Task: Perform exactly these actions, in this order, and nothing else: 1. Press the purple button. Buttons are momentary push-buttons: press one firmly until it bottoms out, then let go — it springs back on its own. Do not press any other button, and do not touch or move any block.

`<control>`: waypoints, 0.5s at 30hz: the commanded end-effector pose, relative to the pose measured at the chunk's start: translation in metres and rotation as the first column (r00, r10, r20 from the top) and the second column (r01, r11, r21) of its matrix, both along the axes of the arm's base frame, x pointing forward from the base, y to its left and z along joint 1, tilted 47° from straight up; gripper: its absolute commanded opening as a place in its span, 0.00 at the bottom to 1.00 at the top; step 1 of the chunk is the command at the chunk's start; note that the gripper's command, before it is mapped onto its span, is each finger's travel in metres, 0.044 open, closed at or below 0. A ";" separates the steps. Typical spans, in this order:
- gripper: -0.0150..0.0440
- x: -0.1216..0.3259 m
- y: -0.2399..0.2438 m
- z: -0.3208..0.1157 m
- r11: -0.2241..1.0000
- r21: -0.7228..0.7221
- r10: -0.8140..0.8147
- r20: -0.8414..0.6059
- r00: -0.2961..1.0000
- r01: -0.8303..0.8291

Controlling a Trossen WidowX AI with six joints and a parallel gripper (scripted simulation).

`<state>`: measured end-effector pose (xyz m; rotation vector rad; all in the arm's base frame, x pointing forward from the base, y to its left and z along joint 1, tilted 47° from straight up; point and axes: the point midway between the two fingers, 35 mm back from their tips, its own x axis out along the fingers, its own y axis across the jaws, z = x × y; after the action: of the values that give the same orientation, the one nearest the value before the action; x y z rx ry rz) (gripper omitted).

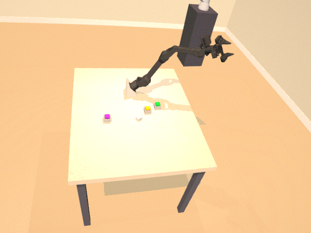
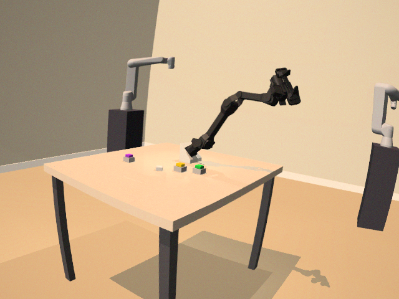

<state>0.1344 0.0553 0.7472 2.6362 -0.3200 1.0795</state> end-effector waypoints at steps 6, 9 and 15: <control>0.93 0.102 0.104 -0.043 0.662 -0.659 -0.430 0.055 0.901 0.356; 0.93 0.141 0.122 -0.067 0.476 -0.793 -0.509 0.104 0.854 0.380; 0.93 0.221 0.136 -0.123 0.089 -0.943 -0.595 0.207 0.776 0.320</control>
<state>0.3090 0.1868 0.6584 1.4909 -0.3298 0.5252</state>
